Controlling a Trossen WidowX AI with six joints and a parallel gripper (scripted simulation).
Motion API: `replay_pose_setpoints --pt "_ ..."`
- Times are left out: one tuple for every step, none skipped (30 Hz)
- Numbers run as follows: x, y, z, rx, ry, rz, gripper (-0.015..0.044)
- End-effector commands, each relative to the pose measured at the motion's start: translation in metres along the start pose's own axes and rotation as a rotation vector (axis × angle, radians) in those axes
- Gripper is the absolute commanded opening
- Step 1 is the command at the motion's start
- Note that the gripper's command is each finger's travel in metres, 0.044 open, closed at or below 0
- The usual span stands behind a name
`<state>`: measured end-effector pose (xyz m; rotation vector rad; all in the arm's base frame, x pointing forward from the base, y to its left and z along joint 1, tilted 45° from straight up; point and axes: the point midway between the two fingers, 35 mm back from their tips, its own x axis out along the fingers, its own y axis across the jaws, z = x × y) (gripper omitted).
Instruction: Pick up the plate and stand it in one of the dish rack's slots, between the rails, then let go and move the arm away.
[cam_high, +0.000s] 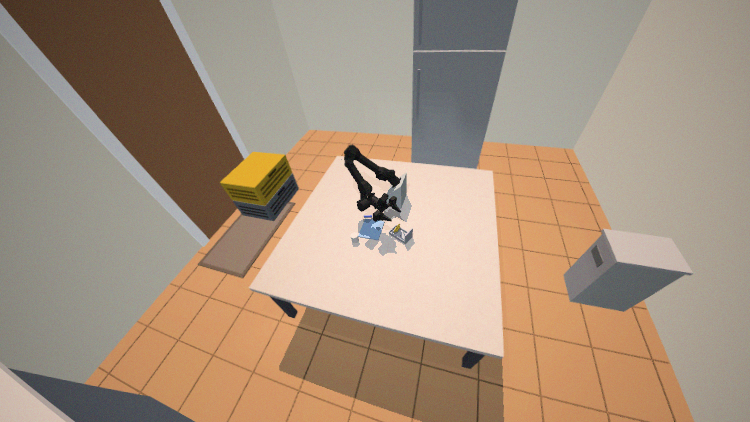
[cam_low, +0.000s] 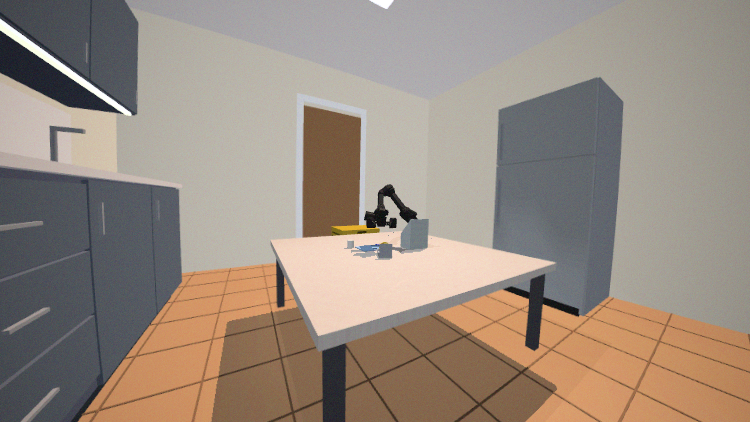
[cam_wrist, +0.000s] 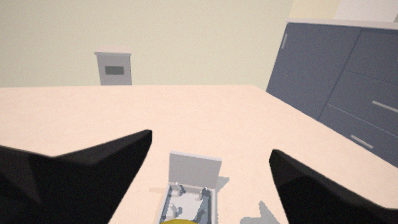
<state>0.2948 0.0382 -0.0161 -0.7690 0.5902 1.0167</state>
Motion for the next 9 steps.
replay_pose_setpoints --pt "0.002 0.003 0.001 0.064 0.037 0.025 0.04" --pt "0.003 0.004 0.001 0.091 0.054 0.036 0.04" --pt "0.003 0.005 0.001 0.119 0.071 0.047 0.04" --pt "0.004 0.006 0.001 0.146 0.089 0.057 0.04" --pt "0.005 0.008 0.001 0.172 0.107 0.067 0.04" --pt "0.005 0.009 0.002 0.198 0.125 0.076 0.04" --pt "0.006 0.01 0.002 0.224 0.144 0.085 0.04" --pt "0.006 0.012 0.002 0.251 0.164 0.094 0.04" --pt "0.006 0.013 0.002 0.277 0.185 0.101 0.04"
